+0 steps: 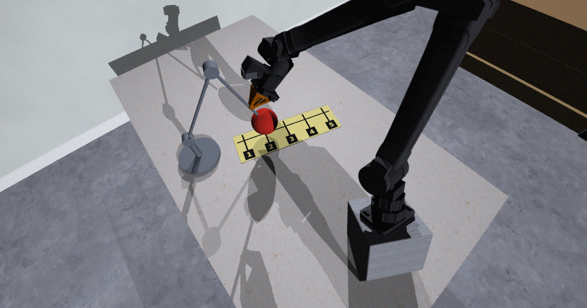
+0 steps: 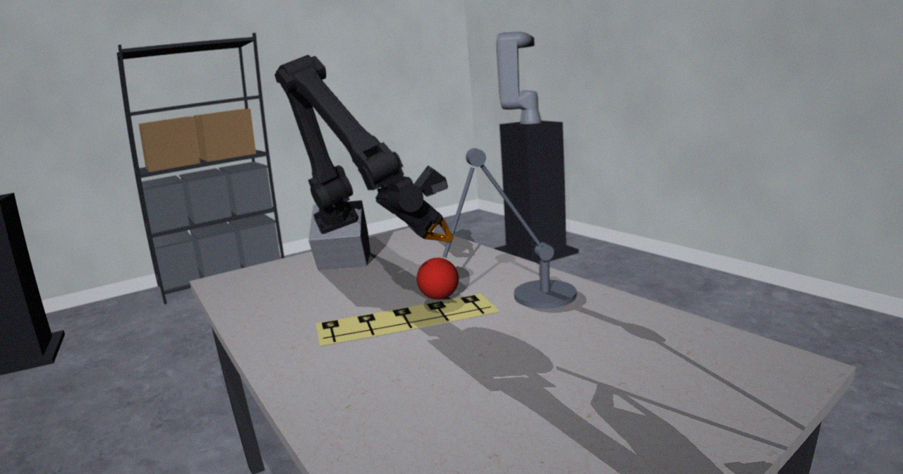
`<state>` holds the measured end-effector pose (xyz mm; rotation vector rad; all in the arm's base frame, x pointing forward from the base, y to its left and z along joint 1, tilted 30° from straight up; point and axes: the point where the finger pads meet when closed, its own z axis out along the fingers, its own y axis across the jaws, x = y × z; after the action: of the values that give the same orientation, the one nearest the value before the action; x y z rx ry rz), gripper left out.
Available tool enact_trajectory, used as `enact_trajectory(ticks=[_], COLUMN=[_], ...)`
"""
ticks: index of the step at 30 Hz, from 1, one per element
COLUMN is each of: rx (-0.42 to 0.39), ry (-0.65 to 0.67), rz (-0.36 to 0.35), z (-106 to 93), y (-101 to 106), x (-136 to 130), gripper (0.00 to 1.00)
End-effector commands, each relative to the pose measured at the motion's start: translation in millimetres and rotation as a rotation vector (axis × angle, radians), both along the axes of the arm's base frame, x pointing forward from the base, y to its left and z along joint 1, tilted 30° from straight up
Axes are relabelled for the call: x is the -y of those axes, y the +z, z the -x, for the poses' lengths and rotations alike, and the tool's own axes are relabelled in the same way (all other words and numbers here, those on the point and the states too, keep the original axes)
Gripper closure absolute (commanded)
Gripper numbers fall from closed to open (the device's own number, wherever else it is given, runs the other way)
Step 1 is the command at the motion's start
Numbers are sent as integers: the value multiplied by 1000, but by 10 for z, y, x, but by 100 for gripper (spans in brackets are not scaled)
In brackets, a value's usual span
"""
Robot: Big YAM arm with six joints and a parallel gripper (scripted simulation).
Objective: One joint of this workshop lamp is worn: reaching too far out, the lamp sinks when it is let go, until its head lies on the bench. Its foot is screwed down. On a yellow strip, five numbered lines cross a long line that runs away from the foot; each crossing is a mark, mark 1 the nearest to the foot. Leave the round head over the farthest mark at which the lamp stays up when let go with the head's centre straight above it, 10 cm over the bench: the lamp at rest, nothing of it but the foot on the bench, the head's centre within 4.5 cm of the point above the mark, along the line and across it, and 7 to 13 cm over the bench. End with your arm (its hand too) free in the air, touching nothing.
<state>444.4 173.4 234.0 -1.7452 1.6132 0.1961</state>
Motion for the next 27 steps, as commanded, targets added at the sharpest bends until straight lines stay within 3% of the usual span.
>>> enact_trajectory(ticks=[1,27], rx=[84,84], ry=[-25,-25], rz=[-28,-28], z=[-185,-306], y=[527,642], x=[73,-43], gripper=[100,100])
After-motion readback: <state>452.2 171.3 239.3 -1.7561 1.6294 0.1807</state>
